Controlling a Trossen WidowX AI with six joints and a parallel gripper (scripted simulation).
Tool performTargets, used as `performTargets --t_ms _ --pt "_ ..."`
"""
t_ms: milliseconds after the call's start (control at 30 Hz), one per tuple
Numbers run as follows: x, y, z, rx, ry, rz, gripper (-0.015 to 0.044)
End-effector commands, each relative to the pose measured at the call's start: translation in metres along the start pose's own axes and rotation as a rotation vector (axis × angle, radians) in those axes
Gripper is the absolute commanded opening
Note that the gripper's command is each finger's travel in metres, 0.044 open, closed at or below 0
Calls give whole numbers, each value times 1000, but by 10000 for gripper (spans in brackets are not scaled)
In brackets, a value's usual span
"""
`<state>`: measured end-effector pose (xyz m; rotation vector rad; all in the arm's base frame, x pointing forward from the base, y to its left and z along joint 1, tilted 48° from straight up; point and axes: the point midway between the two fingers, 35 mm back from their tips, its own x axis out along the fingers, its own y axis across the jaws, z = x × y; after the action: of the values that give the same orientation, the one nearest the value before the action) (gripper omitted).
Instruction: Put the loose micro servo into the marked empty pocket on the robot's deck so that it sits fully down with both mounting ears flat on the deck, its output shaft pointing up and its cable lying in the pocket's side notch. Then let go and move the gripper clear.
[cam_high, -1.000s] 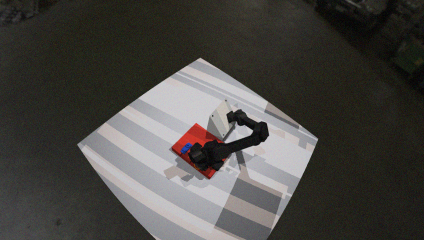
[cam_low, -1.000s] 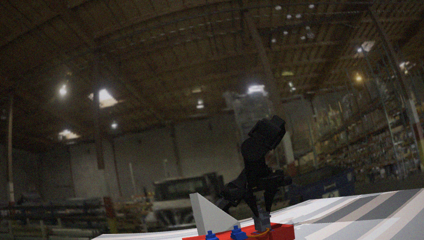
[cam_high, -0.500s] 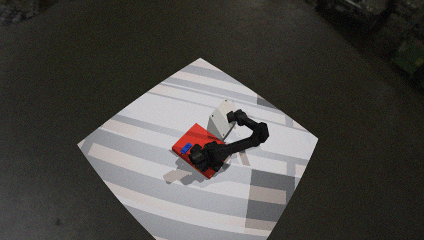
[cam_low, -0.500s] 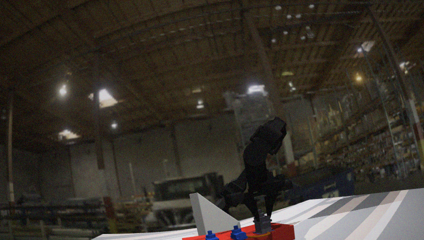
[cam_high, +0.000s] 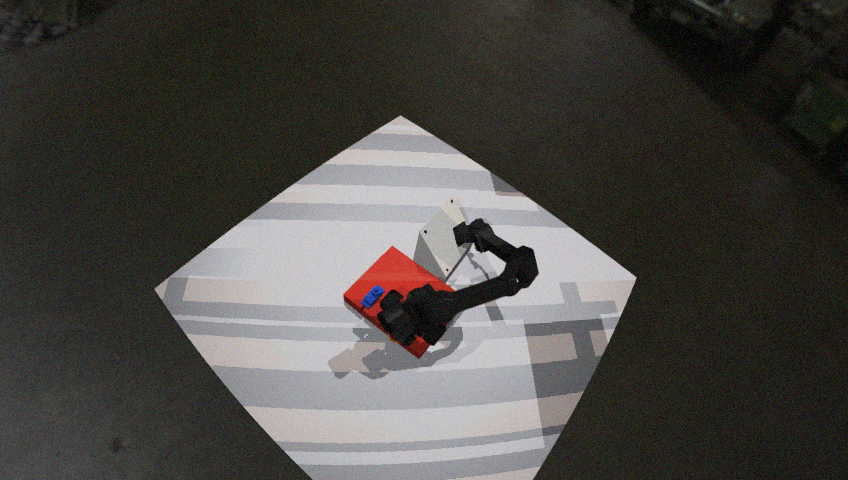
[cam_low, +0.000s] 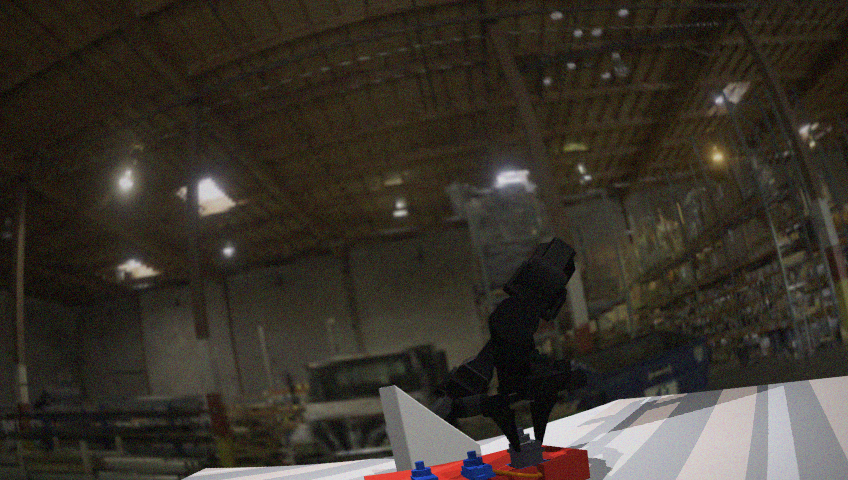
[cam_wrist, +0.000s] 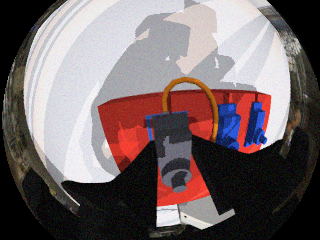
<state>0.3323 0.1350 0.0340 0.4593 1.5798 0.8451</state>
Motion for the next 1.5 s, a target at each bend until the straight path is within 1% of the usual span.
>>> performTargets --t_ms 0,600,833,900,967,1067,1267,1333,1467 --pt "4 0 0 9 -2 5 0" --pt "21 0 0 9 -2 6 0" --pt "18 0 0 9 -2 6 184" --pt "18 0 0 9 -2 6 187" --pt "11 -1 0 9 -2 5 187" --pt "-14 0 -2 9 -2 4 187" --pt "-17 -1 -2 9 -2 4 187" --pt "-20 -2 -8 17 -10 7 240" --pt "-46 -5 -42 19 -7 -3 345"
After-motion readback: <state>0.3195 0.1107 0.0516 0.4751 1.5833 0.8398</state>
